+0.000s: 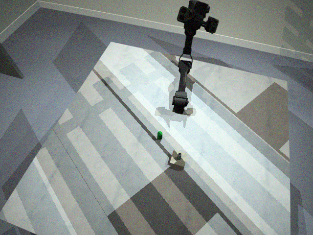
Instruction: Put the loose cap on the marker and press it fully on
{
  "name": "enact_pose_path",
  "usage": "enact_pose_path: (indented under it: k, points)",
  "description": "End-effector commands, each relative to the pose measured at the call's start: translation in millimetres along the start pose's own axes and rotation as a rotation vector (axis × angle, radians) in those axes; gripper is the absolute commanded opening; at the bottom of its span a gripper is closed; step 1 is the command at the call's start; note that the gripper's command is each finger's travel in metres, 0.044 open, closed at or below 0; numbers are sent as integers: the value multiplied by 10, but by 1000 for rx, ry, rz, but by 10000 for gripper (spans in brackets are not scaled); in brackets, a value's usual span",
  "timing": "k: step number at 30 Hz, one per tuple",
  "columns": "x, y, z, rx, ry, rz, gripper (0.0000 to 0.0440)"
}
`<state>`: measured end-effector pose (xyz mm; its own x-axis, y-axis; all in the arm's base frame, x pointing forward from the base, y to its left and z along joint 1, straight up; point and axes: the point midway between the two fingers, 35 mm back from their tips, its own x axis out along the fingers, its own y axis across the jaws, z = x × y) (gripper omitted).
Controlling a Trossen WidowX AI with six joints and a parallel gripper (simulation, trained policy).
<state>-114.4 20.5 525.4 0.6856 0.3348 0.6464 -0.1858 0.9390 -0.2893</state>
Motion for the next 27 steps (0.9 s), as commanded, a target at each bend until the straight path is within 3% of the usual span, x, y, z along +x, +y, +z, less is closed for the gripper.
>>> enact_pose_path:
  k: [1,27]
  points:
    - [72,19,-112,19,43,23,306]
    - [374,190,-932,125,367,161,310]
